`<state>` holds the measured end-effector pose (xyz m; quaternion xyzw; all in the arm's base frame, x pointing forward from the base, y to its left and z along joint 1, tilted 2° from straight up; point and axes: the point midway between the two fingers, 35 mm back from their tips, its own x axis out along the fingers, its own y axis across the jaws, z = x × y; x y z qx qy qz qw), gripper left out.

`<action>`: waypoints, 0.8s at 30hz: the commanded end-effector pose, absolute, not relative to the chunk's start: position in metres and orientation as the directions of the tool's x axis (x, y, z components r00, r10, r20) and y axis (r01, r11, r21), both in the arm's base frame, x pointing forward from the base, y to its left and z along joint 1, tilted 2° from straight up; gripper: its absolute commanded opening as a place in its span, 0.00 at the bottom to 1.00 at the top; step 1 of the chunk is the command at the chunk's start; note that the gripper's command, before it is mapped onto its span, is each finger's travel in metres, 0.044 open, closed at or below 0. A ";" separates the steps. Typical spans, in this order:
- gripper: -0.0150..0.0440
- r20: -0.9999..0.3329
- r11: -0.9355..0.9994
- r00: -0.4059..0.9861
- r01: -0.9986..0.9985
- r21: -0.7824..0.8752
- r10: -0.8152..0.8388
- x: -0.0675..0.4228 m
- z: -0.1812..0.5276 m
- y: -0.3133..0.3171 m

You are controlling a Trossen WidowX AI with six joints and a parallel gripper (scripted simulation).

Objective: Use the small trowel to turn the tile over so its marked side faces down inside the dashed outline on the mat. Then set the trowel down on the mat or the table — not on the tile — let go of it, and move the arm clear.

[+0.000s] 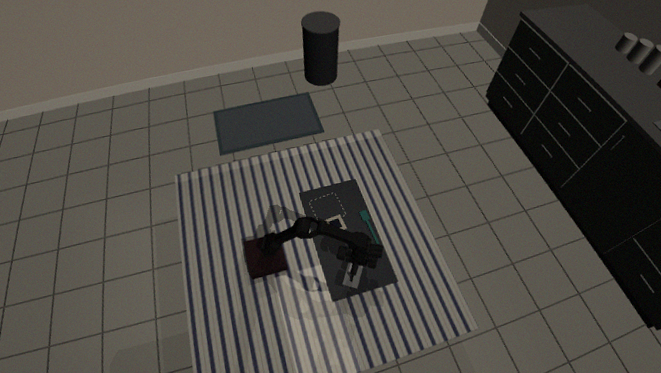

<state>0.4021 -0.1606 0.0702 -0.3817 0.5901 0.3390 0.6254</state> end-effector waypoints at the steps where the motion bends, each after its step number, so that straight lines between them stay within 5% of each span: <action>1: 0.47 -0.997 0.371 0.072 -0.925 -0.077 -0.028 0.402 0.069 -0.161; 18: 0.47 -0.997 -0.109 0.071 -0.992 -0.068 -0.027 0.402 0.069 -0.161; 24: 0.47 -0.997 -0.128 0.071 -0.989 -0.067 -0.027 0.402 0.069 -0.161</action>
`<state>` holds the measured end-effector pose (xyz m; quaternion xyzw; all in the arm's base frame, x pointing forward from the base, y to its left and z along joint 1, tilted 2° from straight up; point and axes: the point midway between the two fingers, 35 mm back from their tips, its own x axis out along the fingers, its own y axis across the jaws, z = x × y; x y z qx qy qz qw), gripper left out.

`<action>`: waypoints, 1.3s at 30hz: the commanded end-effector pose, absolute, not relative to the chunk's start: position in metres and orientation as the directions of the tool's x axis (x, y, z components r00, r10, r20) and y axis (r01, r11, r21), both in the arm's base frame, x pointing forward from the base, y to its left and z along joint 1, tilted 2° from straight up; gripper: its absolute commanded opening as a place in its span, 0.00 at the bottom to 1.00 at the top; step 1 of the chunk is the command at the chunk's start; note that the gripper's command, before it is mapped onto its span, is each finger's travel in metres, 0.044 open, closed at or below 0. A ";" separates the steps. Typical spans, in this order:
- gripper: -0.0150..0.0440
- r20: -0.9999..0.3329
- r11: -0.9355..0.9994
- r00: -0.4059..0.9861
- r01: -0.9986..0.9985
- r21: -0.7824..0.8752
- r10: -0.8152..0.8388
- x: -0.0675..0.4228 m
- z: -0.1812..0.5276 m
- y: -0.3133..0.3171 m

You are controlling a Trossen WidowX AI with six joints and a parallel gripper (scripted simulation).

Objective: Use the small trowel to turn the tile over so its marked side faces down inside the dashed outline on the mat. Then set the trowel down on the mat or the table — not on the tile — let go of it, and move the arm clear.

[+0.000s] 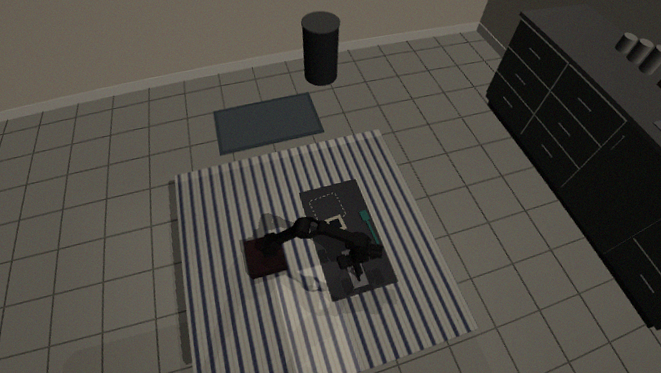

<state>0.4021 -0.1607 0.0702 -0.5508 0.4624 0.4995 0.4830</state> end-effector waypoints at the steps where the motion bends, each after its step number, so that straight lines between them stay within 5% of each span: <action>1: 0.52 -0.997 -0.128 0.071 -0.989 -0.067 -0.027 0.402 0.069 -0.161; 6: 0.71 -0.997 -0.128 0.071 -0.989 -0.067 -0.027 0.402 0.069 -0.161; 39: 0.76 -0.996 -0.141 0.086 -0.987 -0.081 -0.031 0.396 0.125 -0.158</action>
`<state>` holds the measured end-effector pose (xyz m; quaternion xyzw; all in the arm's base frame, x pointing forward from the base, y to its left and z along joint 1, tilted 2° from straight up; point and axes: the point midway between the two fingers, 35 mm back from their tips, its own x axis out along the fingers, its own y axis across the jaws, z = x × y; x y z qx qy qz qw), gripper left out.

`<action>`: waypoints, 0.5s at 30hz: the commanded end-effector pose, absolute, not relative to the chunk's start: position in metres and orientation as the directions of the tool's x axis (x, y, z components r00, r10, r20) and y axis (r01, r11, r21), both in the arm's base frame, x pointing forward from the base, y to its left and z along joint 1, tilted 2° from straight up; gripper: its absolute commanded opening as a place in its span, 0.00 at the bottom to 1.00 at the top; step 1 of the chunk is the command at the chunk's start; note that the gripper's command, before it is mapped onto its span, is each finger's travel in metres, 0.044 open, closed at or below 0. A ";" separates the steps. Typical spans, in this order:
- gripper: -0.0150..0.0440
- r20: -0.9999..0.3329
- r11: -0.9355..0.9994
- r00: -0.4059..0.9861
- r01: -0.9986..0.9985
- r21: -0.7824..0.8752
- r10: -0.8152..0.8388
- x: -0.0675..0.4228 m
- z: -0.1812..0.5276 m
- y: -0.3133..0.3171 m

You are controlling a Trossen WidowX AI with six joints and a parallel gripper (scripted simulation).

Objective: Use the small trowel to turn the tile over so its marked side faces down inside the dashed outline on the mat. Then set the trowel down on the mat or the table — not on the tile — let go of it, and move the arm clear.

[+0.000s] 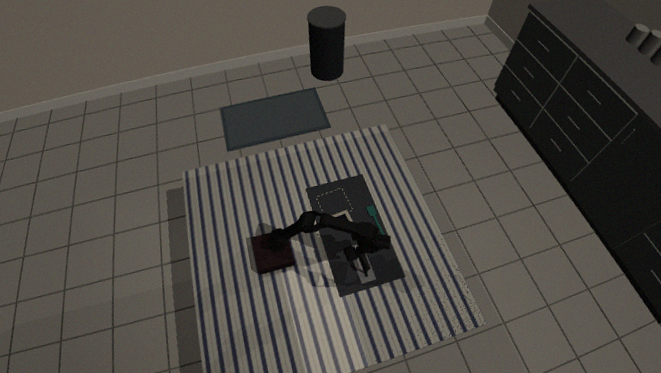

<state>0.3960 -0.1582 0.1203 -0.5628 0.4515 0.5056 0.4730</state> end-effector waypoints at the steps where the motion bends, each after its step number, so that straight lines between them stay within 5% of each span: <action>1: 0.76 -0.996 -0.131 0.089 -0.988 -0.084 -0.031 0.397 0.125 -0.159; 15: 0.76 -0.978 0.291 0.208 -0.935 -0.203 -0.013 0.401 0.116 -0.164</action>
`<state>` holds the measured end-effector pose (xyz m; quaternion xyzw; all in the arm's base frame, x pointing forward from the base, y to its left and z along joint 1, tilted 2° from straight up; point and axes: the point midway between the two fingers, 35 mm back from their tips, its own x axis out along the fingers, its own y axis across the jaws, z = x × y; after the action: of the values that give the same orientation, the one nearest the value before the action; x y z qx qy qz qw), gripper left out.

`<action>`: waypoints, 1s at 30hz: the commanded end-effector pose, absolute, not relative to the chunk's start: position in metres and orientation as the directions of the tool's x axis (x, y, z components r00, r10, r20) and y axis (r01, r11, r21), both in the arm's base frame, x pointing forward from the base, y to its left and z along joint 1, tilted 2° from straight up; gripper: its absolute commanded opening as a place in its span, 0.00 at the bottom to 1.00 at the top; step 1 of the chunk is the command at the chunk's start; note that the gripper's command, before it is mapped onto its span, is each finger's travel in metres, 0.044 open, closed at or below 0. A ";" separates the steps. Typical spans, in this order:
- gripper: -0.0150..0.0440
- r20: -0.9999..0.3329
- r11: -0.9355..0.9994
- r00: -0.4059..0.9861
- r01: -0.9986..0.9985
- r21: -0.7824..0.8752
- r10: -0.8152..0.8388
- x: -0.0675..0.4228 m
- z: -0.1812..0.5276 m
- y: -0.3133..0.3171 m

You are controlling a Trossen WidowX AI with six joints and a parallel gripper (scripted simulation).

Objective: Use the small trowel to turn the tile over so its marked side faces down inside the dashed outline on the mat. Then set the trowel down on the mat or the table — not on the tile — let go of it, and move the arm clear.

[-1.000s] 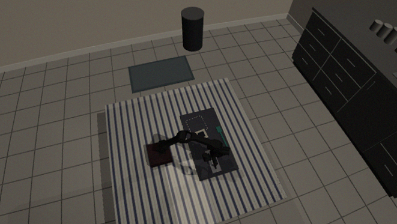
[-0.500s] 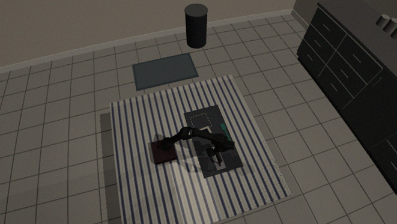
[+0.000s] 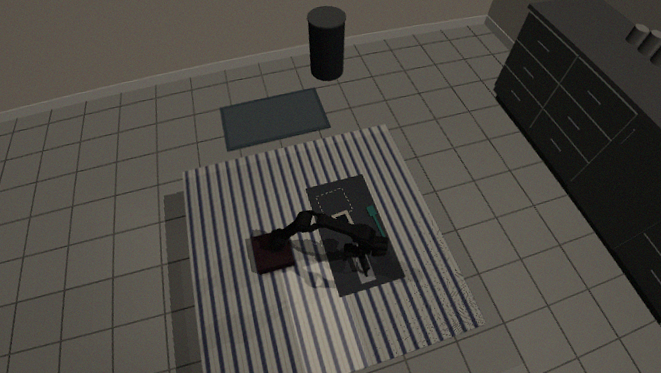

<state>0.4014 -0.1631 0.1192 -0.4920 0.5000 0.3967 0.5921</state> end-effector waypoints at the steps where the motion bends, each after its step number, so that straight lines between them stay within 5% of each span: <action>1: 0.76 -0.976 0.323 0.217 -0.923 -0.209 -0.013 0.401 0.116 -0.164; 30: 0.76 -0.889 0.956 0.458 -0.254 -0.145 -0.013 0.398 0.102 -0.175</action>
<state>0.4010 -0.1744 0.1043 -0.1674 0.5216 0.0950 0.8312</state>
